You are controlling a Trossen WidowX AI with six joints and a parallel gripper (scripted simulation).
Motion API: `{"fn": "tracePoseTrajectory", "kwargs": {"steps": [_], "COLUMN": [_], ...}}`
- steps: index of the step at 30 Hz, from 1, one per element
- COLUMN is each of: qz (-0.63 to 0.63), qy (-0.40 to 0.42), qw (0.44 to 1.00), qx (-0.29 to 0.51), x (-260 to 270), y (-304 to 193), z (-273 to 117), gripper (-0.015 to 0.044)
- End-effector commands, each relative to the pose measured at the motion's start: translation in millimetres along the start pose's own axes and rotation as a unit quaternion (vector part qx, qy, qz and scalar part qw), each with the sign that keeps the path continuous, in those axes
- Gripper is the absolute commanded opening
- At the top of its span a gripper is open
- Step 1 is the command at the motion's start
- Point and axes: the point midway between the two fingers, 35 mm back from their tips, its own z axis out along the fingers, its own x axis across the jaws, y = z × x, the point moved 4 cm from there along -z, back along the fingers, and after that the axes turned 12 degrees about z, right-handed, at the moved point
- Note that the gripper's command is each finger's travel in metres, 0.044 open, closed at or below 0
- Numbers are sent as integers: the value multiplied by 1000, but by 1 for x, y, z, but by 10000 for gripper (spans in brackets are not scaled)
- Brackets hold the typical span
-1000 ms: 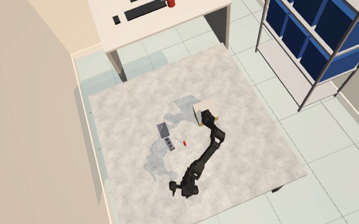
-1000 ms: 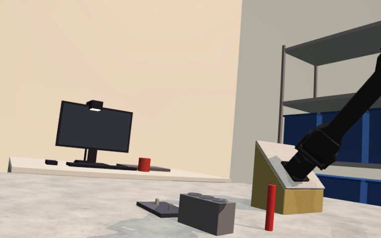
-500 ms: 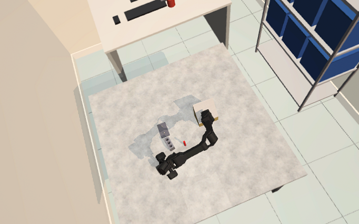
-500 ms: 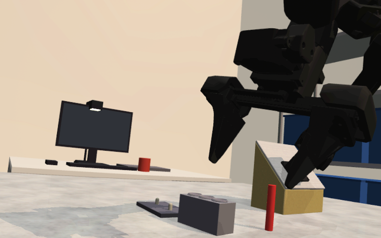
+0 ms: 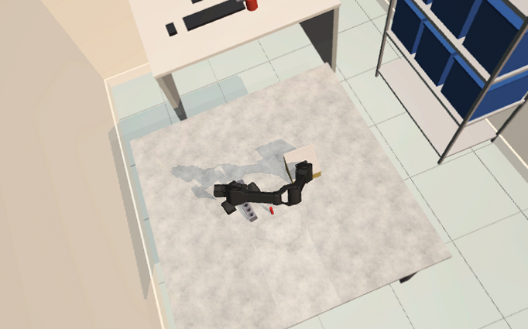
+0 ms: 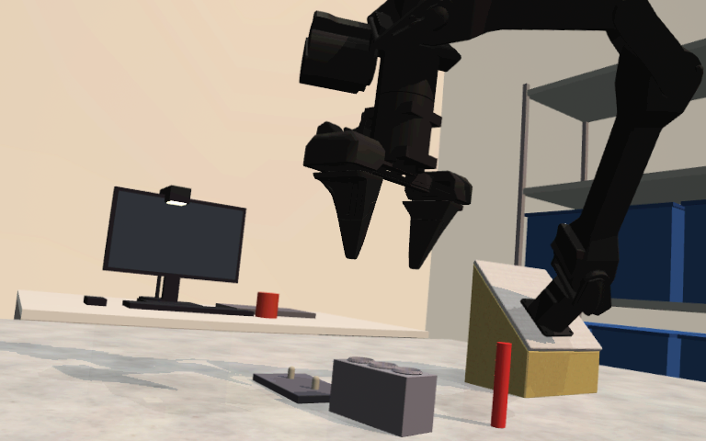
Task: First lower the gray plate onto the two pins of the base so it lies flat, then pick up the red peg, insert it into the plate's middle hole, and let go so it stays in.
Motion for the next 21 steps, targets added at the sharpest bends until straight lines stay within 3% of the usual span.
{"fn": "tracePoseTrajectory", "kwargs": {"steps": [1, 6, 12, 21], "qz": [51, 51, 51, 51], "qy": [-11, -11, -11, -11], "qw": [998, 998, 998, 998], "qx": [20, 20, 21, 21], "x": [-6, -6, -7, -9], "y": [2, 2, -1, 0], "z": [-1, 1, 62, 79], "gripper": [440, 440, 440, 440]}}
